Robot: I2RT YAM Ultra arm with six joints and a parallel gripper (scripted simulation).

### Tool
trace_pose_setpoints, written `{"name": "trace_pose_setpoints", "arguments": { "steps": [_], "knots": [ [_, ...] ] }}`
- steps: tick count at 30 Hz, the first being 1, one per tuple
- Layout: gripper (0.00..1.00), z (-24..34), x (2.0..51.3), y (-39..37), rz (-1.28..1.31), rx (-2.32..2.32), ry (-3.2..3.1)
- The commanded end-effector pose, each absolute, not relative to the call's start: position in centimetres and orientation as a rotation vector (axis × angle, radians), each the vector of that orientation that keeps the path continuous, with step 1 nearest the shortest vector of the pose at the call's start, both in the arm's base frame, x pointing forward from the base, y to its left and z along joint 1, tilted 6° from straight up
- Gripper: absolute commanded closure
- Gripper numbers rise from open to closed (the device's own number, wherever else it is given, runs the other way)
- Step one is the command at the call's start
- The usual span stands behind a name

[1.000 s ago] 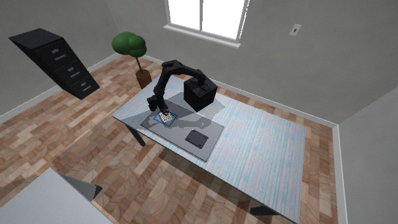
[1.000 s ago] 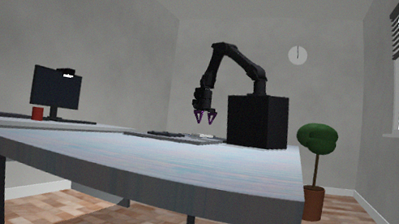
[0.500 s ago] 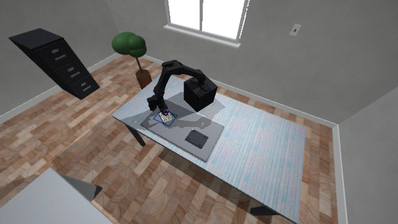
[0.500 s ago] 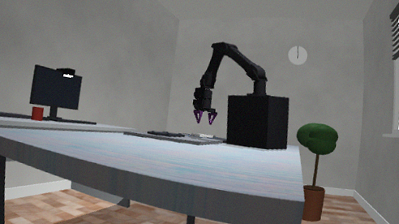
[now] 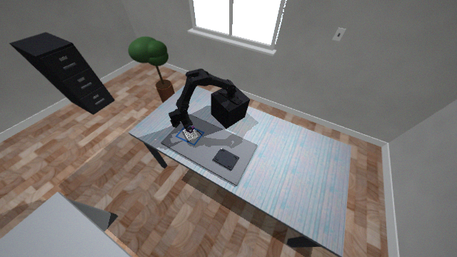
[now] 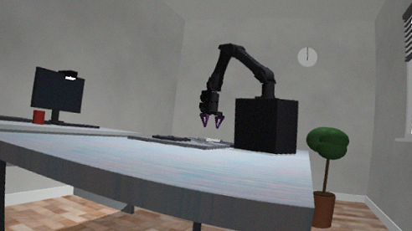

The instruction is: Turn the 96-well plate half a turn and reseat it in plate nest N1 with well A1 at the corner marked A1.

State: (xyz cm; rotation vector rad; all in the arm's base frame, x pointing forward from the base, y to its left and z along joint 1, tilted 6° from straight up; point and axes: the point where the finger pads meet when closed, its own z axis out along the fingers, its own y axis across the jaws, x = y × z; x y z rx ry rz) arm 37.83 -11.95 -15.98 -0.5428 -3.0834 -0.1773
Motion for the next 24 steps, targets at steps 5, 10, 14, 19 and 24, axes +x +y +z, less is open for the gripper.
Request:
{"name": "trace_pose_setpoints", "arguments": {
  "steps": [5,10,14,19,24],
  "knots": [
    [0.0,-15.15,38.46,-12.24,-0.173,-0.6,-3.095],
    [0.0,-15.15,38.46,-12.25,-0.174,-0.853,-3.025],
    [0.0,-15.15,38.46,-12.25,-0.174,-1.05,-2.955],
    [0.0,-15.15,38.46,-12.25,-0.173,-1.288,-2.849],
    [0.0,-15.15,38.46,-12.25,-0.171,-1.427,-2.776]
  ]
}}
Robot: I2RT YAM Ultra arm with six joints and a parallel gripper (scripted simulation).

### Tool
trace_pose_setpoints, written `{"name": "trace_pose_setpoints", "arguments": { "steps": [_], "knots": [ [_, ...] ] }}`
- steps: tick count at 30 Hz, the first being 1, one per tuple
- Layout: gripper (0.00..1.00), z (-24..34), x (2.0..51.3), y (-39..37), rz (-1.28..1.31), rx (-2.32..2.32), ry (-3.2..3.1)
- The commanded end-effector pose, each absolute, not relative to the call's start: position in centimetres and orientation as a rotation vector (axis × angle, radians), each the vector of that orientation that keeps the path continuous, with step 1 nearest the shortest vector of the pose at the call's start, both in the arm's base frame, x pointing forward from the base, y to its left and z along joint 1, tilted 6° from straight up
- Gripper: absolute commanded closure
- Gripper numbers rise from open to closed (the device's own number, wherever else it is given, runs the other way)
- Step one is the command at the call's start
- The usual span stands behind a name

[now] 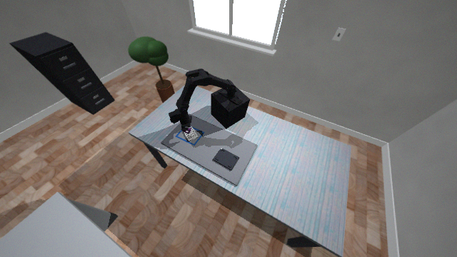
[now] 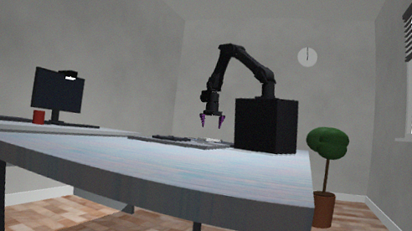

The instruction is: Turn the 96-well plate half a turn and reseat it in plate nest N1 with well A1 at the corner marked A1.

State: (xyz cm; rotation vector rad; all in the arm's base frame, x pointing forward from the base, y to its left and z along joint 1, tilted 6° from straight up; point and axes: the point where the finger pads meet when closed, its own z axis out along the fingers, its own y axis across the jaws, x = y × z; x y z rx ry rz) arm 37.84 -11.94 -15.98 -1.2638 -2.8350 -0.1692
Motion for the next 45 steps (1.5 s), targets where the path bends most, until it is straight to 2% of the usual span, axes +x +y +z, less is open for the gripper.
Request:
{"name": "trace_pose_setpoints", "arguments": {
  "steps": [1,29,45],
  "knots": [
    [0.0,-15.15,38.46,-12.25,-0.171,-1.472,-2.75],
    [0.0,-15.15,38.45,-12.25,-0.141,-2.456,-1.852],
    [0.0,-15.16,38.45,-12.25,-0.137,-2.518,-1.762]
  ]
}}
